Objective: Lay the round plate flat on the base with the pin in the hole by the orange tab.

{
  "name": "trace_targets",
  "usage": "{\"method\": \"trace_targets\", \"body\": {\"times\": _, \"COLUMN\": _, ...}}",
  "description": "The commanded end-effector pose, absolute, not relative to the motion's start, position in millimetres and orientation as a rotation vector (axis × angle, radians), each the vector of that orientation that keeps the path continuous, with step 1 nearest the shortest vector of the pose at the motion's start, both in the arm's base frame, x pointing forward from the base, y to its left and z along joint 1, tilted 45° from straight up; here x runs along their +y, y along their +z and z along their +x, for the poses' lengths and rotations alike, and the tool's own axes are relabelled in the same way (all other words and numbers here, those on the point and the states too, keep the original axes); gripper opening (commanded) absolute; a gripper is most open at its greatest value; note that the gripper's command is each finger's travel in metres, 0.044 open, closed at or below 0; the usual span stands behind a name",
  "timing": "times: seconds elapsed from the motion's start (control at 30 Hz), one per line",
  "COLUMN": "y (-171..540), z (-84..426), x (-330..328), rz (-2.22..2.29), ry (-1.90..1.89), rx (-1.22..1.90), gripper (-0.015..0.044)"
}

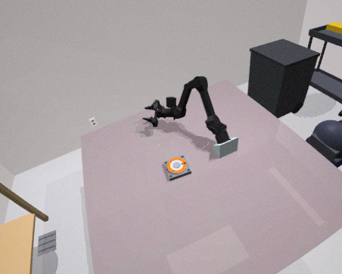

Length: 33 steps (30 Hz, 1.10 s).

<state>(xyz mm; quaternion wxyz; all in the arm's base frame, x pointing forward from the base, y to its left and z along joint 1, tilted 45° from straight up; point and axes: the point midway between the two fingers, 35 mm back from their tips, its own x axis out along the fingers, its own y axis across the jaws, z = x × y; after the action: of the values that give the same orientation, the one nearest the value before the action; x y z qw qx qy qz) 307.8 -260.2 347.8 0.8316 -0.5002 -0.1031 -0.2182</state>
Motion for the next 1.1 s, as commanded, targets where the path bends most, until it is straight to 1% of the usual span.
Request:
{"method": "trace_targets", "body": {"times": 0.0, "y": 345.6, "z": 310.6, "x": -260.0, "rz": -1.042, "ry": -0.458, "rx": -0.213, "gripper": 0.0374}}
{"method": "trace_targets", "body": {"times": 0.1, "y": 312.2, "z": 348.0, "x": -252.1, "rz": -0.787, "ry": -0.386, "rx": -0.114, "gripper": 0.0295}}
{"method": "trace_targets", "body": {"times": 0.23, "y": 246.8, "z": 398.9, "x": -218.0, "rz": -0.430, "ry": -0.286, "rx": 0.108, "gripper": 0.0190}}
{"method": "trace_targets", "body": {"times": 0.33, "y": 219.6, "z": 412.0, "x": -199.8, "rz": -0.317, "ry": -0.258, "rx": 0.210, "gripper": 0.0111}}
{"method": "trace_targets", "body": {"times": 0.47, "y": 149.6, "z": 427.4, "x": -138.3, "rz": -0.088, "ry": -0.214, "rx": 0.510, "gripper": 0.0006}}
{"method": "trace_targets", "body": {"times": 0.57, "y": 126.7, "z": 425.0, "x": -115.0, "rz": -0.035, "ry": -0.211, "rx": 0.623, "gripper": 0.0000}}
{"method": "trace_targets", "body": {"times": 0.67, "y": 87.6, "z": 408.8, "x": -71.6, "rz": 0.019, "ry": -0.230, "rx": 0.845, "gripper": 0.0000}}
{"method": "trace_targets", "body": {"times": 0.77, "y": 54.5, "z": 376.7, "x": -33.4, "rz": 0.005, "ry": -0.286, "rx": 1.075, "gripper": 0.0000}}
{"method": "trace_targets", "body": {"times": 0.83, "y": 48.7, "z": 368.0, "x": -26.3, "rz": -0.010, "ry": -0.303, "rx": 1.124, "gripper": 0.0000}}
{"method": "trace_targets", "body": {"times": 0.93, "y": 33.3, "z": 327.5, "x": -1.7, "rz": -0.118, "ry": -0.392, "rx": 1.308, "gripper": 0.0000}}
{"method": "trace_targets", "body": {"times": 1.03, "y": 34.1, "z": 285.8, "x": 13.9, "rz": -0.309, "ry": -0.502, "rx": 1.440, "gripper": 0.0000}}
{"method": "trace_targets", "body": {"times": 1.07, "y": 34.5, "z": 284.0, "x": 14.5, "rz": -0.319, "ry": -0.507, "rx": 1.444, "gripper": 0.0000}}
